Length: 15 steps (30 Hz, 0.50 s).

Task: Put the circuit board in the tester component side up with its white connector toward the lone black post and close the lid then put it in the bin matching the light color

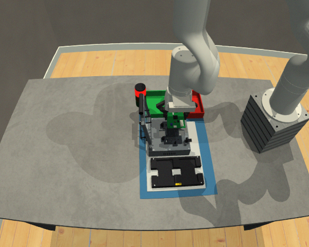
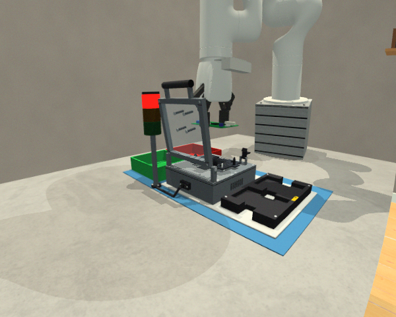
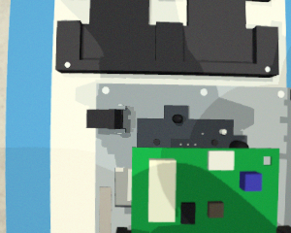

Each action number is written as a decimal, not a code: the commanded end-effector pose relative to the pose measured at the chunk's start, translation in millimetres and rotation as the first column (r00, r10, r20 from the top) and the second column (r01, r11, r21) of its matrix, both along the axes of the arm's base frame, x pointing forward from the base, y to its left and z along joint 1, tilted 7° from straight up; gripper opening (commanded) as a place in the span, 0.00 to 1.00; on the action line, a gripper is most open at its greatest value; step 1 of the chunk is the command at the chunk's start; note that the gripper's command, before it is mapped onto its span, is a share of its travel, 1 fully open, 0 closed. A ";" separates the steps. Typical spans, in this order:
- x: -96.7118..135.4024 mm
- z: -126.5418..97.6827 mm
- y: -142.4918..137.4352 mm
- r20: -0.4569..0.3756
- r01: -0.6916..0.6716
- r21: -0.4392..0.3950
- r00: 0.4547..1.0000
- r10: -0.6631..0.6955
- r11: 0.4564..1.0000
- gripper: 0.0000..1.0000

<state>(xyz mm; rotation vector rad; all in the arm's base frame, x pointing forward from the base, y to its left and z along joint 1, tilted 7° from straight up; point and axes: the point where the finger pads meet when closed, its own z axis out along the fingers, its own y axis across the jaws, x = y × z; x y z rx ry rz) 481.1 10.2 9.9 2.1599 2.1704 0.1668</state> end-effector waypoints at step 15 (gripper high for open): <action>-11.0 -9.3 -25.0 -0.008 -0.001 0.007 1.000 0.001 1.000 0.79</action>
